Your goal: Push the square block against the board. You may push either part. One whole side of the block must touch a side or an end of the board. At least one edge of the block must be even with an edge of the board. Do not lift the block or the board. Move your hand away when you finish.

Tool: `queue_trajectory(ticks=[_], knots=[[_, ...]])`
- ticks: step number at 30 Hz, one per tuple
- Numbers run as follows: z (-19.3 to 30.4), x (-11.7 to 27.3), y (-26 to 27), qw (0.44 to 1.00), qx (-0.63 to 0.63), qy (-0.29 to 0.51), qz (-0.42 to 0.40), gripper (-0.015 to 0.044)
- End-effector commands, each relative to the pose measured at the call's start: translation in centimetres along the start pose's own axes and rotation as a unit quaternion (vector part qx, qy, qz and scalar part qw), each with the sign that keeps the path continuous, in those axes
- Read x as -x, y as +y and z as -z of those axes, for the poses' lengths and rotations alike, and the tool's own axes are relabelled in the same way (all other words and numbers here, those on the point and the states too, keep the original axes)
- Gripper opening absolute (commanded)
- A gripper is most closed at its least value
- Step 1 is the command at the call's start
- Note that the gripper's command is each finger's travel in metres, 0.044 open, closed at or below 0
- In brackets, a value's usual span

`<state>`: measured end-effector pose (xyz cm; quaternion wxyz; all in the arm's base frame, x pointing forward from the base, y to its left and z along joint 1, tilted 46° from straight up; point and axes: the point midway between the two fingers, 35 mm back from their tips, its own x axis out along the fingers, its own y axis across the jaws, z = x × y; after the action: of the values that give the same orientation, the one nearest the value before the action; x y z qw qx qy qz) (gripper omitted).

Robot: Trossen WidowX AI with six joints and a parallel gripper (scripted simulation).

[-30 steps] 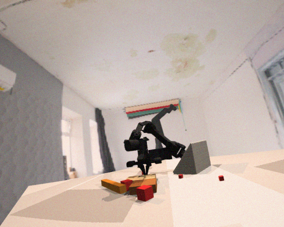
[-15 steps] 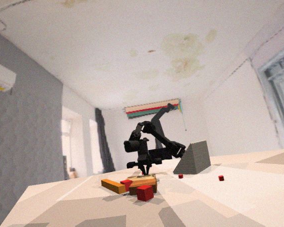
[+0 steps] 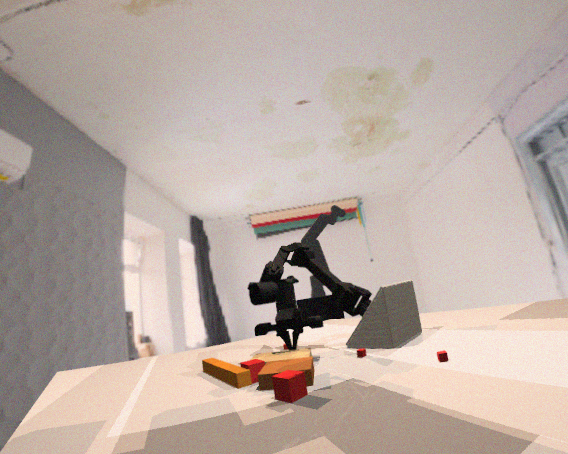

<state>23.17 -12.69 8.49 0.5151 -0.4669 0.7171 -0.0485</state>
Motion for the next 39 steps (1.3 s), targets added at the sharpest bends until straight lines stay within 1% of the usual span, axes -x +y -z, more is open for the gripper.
queue_trajectory(ticks=[1,9,10,15,21,30,39], knots=[[0.7,0.1,-0.1,1.000,-0.001,-0.003,0.001,0.0000],[1.9,0.1,0.0,1.000,-0.001,-0.002,0.002,0.0000],[1.4,0.2,0.0,1.000,-0.001,0.000,0.000,0.0000],[1.5,5.3,0.1,1.000,-0.001,-0.002,0.001,0.0000],[1.3,5.2,-0.1,1.000,-0.001,-0.003,0.004,0.0000],[-0.4,5.7,-2.3,0.989,-0.146,-0.005,0.002,0.0000],[-2.1,6.2,-4.6,0.954,-0.298,-0.005,0.001,0.0000]])
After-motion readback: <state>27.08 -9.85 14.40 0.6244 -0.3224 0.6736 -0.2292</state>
